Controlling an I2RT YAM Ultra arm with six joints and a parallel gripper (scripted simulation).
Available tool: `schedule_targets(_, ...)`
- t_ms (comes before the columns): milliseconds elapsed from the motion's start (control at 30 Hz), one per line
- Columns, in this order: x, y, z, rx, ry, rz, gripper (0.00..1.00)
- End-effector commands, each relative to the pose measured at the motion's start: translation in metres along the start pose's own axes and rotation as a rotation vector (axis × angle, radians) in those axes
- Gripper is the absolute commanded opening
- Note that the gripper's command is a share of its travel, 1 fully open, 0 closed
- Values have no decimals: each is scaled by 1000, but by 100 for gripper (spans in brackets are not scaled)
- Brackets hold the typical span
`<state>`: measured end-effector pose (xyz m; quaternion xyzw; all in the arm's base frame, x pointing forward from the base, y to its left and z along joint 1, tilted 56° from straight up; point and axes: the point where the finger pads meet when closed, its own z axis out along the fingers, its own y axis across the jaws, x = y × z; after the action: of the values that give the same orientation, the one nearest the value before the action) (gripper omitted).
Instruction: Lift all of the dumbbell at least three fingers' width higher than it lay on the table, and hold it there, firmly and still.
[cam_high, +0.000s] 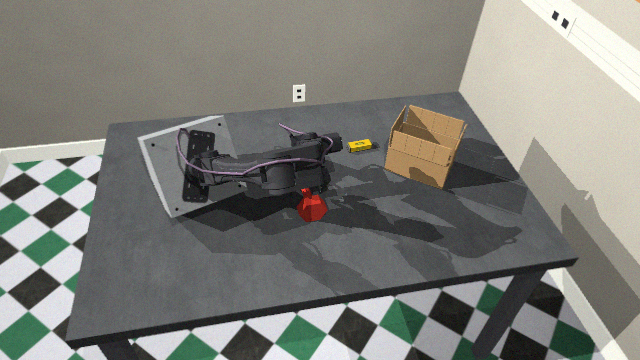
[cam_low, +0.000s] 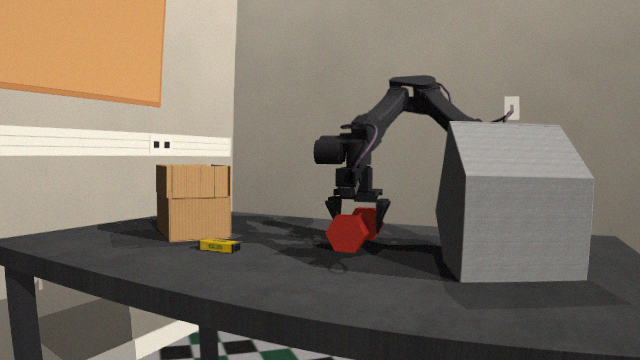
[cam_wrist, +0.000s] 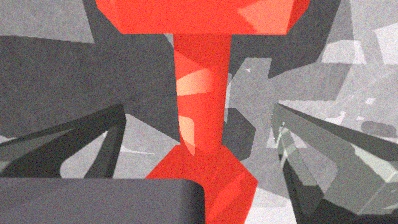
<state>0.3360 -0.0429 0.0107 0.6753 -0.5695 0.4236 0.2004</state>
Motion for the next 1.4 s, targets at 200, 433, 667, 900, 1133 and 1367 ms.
schedule_targets(200,-7,3,-1,3,-17,-18,100)
schedule_targets(433,-7,3,-1,3,-17,-18,100)
schedule_targets(667,-7,3,-1,3,-17,-18,0)
schedule_targets(900,-7,5,-1,-4,-16,-25,0)
schedule_targets(1133,-7,5,-1,-4,-16,-25,0)
schedule_targets(1367,-7,5,-1,-4,-16,-25,0)
